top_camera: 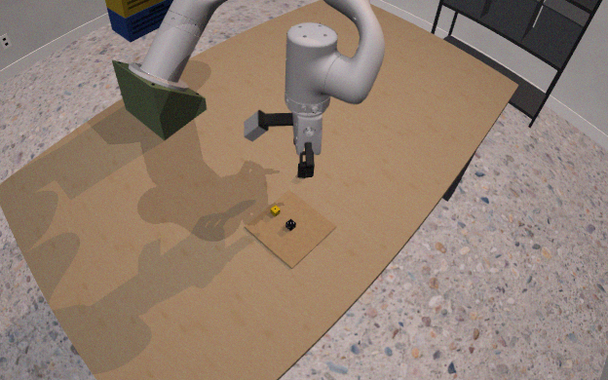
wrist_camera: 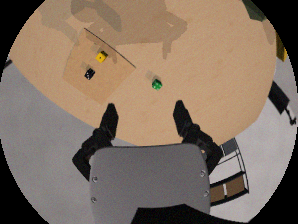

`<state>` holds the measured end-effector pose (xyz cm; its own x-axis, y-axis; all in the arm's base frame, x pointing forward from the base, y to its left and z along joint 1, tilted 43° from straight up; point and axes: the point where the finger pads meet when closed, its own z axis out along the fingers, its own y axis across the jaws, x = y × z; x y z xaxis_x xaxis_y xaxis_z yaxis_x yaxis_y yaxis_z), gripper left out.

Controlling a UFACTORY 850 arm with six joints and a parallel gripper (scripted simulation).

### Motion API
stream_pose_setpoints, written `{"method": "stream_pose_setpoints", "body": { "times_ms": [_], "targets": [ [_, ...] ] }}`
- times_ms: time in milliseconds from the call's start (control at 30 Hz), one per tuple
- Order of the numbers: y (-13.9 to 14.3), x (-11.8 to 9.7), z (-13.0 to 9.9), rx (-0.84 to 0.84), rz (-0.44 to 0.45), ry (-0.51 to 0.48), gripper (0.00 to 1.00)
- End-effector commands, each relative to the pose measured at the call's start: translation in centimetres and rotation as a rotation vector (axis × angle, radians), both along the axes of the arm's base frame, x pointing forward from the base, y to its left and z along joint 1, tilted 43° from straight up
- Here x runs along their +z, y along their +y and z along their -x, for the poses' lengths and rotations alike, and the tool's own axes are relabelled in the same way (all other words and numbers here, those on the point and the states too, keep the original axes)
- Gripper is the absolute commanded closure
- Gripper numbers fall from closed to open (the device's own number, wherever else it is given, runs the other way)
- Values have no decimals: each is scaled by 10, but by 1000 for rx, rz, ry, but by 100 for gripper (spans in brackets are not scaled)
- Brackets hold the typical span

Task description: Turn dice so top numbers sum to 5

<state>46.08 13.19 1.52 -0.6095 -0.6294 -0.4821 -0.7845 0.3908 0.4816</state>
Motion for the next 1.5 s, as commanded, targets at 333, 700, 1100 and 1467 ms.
{"method": "stream_pose_setpoints", "body": {
  "times_ms": [333, 700, 1100, 1467],
  "targets": [
    [12, 10, 16, -317, 61, 303, 0],
    [16, 13, 23, -431, 81, 407, 0],
    [16, 13, 23, -437, 81, 412, 69],
    [16, 13, 23, -437, 81, 412, 69]
  ]
}}
